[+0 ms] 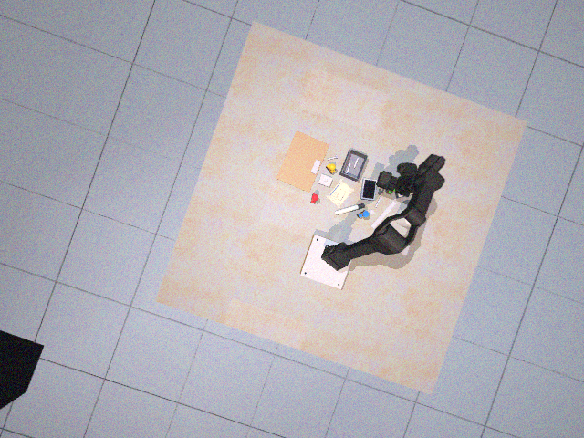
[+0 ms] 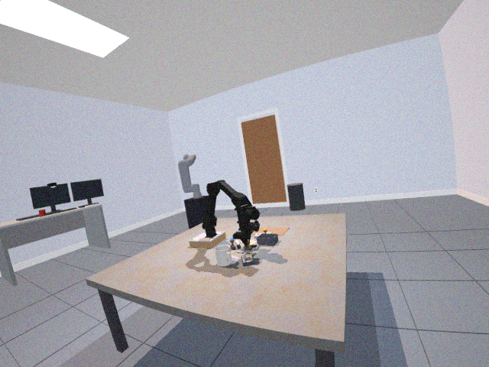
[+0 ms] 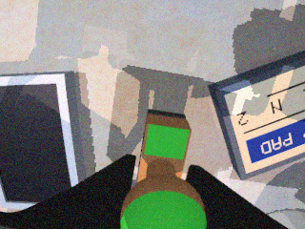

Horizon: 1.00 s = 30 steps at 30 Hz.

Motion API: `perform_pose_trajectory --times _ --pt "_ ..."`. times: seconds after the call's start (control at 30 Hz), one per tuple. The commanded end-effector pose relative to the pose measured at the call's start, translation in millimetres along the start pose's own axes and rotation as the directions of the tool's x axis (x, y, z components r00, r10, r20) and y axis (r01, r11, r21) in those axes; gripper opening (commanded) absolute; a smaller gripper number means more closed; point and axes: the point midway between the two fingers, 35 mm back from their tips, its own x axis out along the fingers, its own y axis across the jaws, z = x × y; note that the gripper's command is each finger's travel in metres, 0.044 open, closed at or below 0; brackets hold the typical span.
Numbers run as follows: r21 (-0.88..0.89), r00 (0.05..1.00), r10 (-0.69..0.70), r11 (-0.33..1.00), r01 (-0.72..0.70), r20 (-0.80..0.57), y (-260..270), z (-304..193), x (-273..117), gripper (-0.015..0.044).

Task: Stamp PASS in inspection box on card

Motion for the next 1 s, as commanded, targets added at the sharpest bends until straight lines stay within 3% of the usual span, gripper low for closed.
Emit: perform_pose_trajectory --times 0.0,0.97 --pt "0.0 1.0 0.0 1.0 0.0 -0.001 0 0 -3 0.0" --pt "0.0 1.0 0.001 1.0 -0.001 -0.001 0 0 -17 0.0"
